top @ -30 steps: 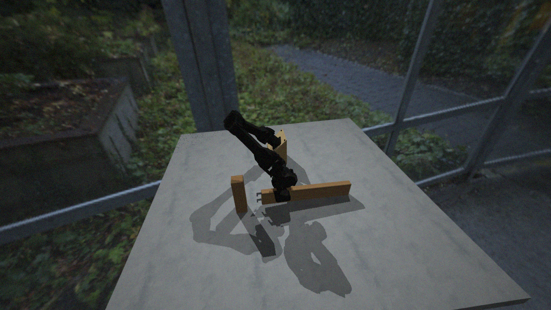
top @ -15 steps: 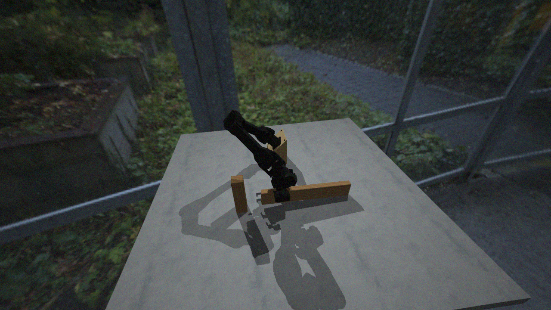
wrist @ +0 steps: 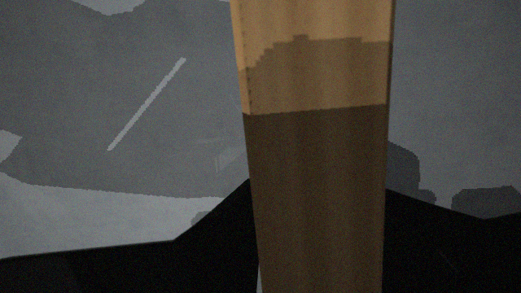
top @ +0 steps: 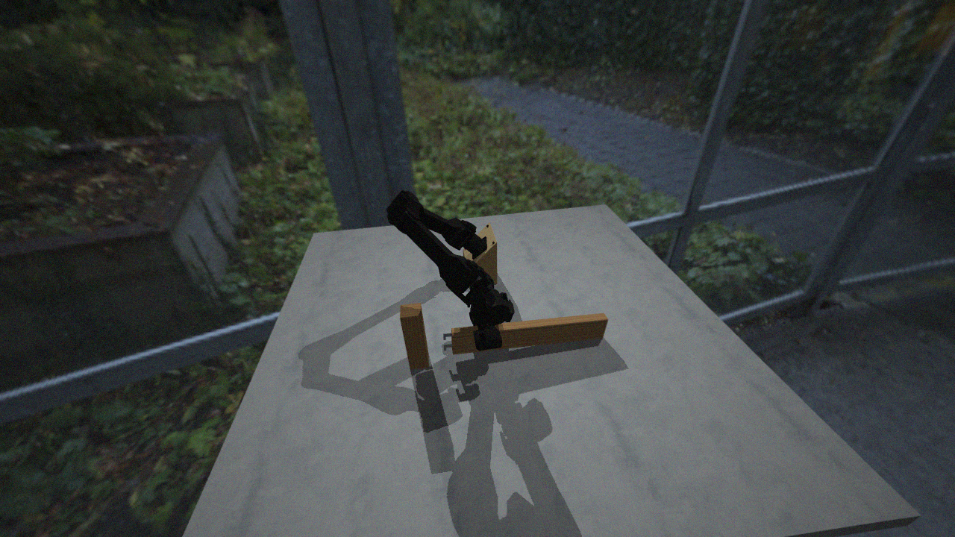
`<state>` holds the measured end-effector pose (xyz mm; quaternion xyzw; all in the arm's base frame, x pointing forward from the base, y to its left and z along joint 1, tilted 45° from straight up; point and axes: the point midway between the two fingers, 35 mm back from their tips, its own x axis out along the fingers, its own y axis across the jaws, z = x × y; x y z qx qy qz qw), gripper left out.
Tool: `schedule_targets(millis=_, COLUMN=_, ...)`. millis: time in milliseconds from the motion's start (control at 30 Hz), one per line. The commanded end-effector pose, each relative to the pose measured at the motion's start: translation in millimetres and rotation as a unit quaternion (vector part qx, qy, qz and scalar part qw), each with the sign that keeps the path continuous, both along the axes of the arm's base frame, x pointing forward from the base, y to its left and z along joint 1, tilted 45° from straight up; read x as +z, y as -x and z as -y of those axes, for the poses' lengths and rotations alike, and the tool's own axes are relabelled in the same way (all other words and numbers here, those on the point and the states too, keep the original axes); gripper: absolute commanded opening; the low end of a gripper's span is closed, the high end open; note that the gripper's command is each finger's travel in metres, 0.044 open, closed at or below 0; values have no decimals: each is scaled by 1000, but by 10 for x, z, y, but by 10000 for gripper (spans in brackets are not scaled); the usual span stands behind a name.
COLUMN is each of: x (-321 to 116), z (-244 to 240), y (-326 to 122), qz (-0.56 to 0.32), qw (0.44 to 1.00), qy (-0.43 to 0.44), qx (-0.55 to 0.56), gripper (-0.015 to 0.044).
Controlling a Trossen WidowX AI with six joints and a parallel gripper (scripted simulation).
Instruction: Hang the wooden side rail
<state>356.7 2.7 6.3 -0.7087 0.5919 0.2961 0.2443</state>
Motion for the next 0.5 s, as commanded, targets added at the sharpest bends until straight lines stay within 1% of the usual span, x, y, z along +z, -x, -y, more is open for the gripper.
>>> schedule_targets(millis=0, x=50, z=-28, y=-14, qz=7, qw=1000, qy=-3, qx=5, gripper=0)
schedule_targets(millis=467, x=53, z=-8, y=-14, qz=7, qw=1000, qy=-3, qx=5, gripper=0)
